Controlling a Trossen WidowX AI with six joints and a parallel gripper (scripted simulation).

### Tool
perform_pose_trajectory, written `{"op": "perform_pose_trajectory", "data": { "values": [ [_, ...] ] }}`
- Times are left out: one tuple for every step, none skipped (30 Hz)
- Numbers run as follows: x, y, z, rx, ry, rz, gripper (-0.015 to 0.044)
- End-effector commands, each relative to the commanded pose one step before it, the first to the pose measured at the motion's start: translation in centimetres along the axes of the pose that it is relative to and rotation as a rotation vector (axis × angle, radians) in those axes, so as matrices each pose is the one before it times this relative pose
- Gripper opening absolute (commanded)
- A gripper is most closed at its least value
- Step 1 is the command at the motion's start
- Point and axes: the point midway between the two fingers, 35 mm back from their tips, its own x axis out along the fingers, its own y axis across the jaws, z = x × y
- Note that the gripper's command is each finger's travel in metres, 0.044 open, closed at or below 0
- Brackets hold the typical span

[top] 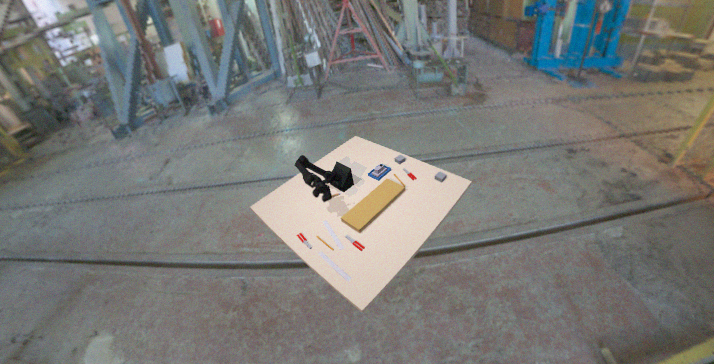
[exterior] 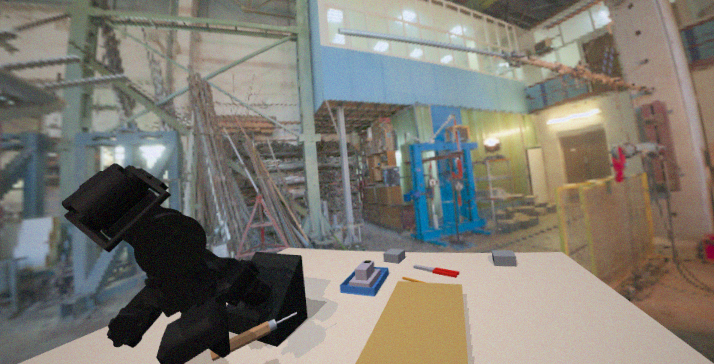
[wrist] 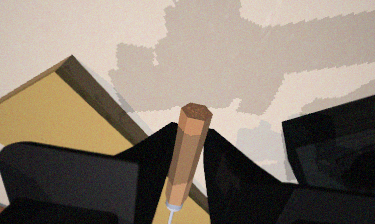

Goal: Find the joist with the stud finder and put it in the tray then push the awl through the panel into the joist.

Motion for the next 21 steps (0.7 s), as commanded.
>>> {"op": "perform_pose_trajectory", "data": {
  "values": [
    [0.032, 0.134, -0.555, -0.1209, 0.04969, -0.01437, 0.0000],
    [-0.009, 0.018, -0.112, -0.0303, 0.01193, -0.00146, 0.0000],
    [-0.010, 0.023, -0.112, -0.0303, 0.01197, -0.00098, 0.0000],
    [-0.011, 0.028, -0.111, -0.0303, 0.01200, -0.00049, 0.0000],
    [-0.012, 0.033, -0.110, -0.0303, 0.01200, -0.00001, 0.0000],
    [-0.013, 0.038, -0.108, -0.0303, 0.01198, 0.00047, 0.0000],
    [-0.013, 0.042, -0.107, -0.0303, 0.01195, 0.00095, 0.0000],
    [-0.014, 0.047, -0.105, -0.0303, 0.01190, 0.00143, 0.0000],
    [-0.015, 0.052, -0.103, -0.0303, 0.01182, 0.00190, 0.0000],
    [-0.016, 0.056, -0.101, -0.0303, 0.01173, 0.00237, 0.0000],
    [-0.017, 0.061, -0.099, -0.0303, 0.01162, 0.00284, 0.0000],
    [-0.018, 0.065, -0.097, -0.0303, 0.01150, 0.00331, 0.0000],
    [-0.019, 0.069, -0.094, -0.0303, 0.01135, 0.00376, 0.0000],
    [-0.019, 0.073, -0.092, -0.0303, 0.01119, 0.00421, 0.0000],
    [-0.020, 0.077, -0.089, -0.0303, 0.01101, 0.00466, 0.0000],
    [-0.021, 0.081, -0.086, -0.0303, 0.01081, 0.00509, 0.0000],
    [-0.022, 0.085, -0.083, -0.0303, 0.01059, 0.00552, 0.0000],
    [-0.023, 0.089, -0.079, -0.0304, 0.01036, 0.00594, 0.0000],
    [-0.024, 0.093, -0.076, -0.0304, 0.01011, 0.00635, 0.0000],
    [-0.025, 0.096, -0.072, -0.0304, 0.00985, 0.00675, 0.0000],
    [-0.025, 0.099, -0.068, -0.0304, 0.00957, 0.00713, 0.0000]
  ]
}}
